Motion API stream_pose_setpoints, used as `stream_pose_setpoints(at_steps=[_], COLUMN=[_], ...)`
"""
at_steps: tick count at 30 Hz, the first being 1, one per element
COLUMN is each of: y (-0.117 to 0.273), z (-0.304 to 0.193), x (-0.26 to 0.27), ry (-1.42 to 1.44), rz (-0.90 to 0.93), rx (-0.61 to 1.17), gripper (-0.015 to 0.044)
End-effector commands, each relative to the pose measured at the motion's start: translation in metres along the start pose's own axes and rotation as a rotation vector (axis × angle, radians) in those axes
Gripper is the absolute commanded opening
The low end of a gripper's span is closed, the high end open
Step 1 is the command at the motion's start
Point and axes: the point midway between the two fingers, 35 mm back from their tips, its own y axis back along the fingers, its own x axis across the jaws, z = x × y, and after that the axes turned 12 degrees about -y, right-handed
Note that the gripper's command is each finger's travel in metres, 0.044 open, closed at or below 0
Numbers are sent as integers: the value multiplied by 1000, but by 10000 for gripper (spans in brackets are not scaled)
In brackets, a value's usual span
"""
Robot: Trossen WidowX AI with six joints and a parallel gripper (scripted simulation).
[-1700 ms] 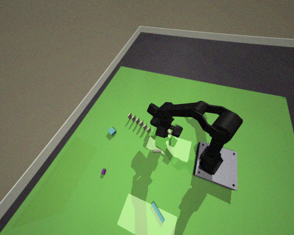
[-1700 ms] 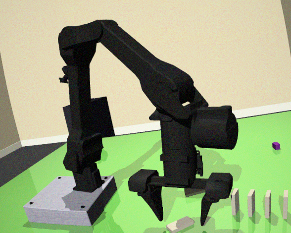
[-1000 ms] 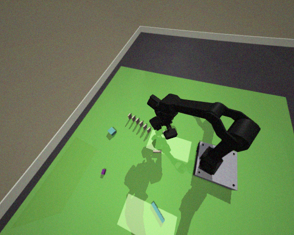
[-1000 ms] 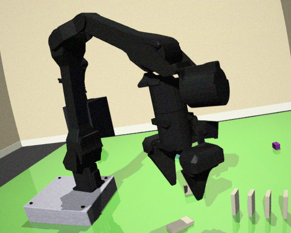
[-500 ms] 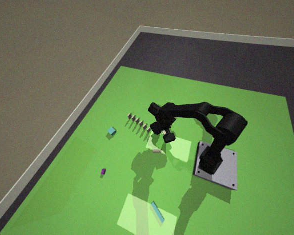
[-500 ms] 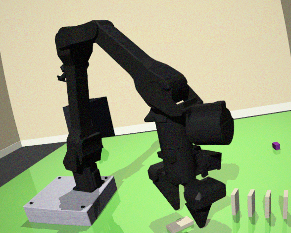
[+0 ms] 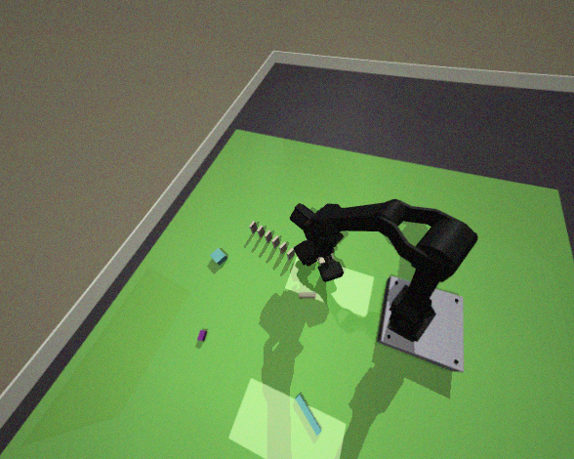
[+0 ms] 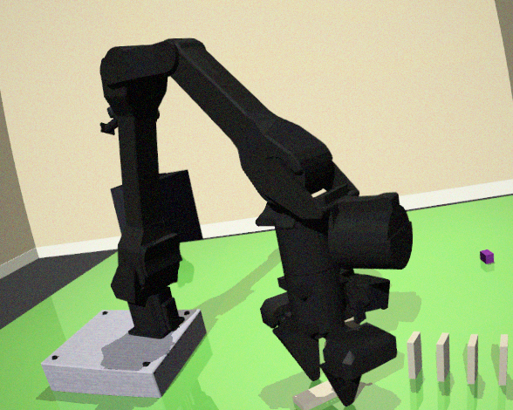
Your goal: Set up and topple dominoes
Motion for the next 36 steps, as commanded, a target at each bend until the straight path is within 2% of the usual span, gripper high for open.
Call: stream_pose_setpoints(at_steps=[1,7,18,31,36], y=[-1,-1,6,152,159], z=[0,0,0,0,-1], x=[1,1,1,0,-3], ry=[-4,-4,-4,-4,-17], rz=[3,3,3,3,3], rx=[-2,-2,-2,-2,-1], gripper=[256,107,107,107,107])
